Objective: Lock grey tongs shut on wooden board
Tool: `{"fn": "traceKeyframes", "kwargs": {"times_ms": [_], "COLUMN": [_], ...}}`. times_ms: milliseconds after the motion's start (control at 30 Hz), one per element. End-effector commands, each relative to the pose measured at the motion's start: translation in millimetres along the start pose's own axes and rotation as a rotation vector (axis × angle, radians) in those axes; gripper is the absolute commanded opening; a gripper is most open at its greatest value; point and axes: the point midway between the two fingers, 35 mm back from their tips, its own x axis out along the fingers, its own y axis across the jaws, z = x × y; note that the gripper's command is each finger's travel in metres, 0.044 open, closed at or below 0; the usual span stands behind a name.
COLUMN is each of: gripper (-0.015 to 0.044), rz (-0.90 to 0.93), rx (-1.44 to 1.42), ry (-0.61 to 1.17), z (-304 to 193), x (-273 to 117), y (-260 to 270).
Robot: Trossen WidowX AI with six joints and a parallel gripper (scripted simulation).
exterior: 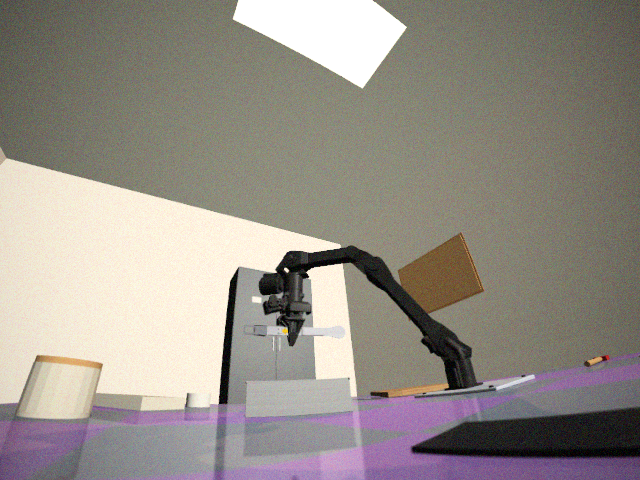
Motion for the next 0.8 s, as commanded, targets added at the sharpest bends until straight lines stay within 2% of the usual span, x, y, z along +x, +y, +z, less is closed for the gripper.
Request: {"fn": "traceKeyframes", "kwargs": {"times_ms": [0,767], "gripper": [-0.0150,-0.0150], "rz": [0.000,-0.010], "rx": [-0.068,-0.492], "ry": [0.002,0.028], "z": [-15,-127], "x": [-1,-5], "y": [-20,-118]}}
